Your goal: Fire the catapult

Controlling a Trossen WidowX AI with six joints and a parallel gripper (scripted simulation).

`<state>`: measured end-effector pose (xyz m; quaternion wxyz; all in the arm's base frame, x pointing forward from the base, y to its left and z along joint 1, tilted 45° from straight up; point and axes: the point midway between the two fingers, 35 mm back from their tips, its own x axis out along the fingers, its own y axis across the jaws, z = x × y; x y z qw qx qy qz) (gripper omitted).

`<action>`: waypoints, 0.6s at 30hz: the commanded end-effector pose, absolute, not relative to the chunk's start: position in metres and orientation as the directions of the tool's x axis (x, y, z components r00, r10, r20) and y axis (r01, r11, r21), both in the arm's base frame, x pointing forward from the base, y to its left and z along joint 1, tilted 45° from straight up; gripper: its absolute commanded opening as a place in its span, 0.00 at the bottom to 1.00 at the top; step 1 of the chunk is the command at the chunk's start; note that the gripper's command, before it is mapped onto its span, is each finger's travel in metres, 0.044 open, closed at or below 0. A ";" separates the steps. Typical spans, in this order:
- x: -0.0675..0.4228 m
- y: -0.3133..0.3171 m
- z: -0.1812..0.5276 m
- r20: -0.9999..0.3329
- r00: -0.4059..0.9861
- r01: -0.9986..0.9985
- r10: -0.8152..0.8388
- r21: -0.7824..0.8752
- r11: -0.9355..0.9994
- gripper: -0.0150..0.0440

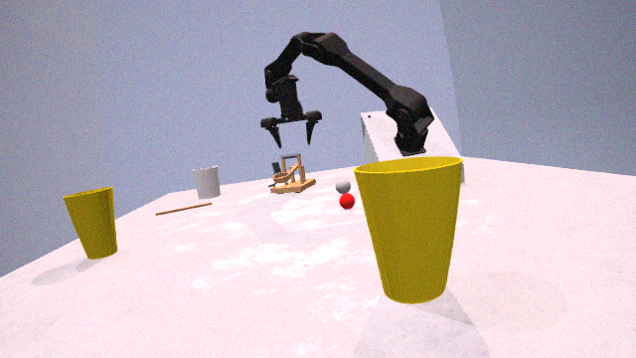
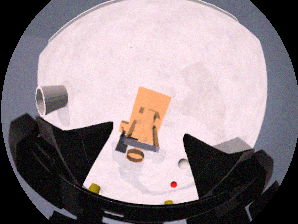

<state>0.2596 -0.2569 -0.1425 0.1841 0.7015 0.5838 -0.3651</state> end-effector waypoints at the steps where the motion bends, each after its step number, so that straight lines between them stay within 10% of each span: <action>1: 0.261 -0.246 -0.155 -0.727 0.051 0.935 0.685 -0.207 -0.289 1.00; 18: 0.263 -0.218 -0.183 -0.726 0.051 0.904 0.685 -0.258 -0.341 1.00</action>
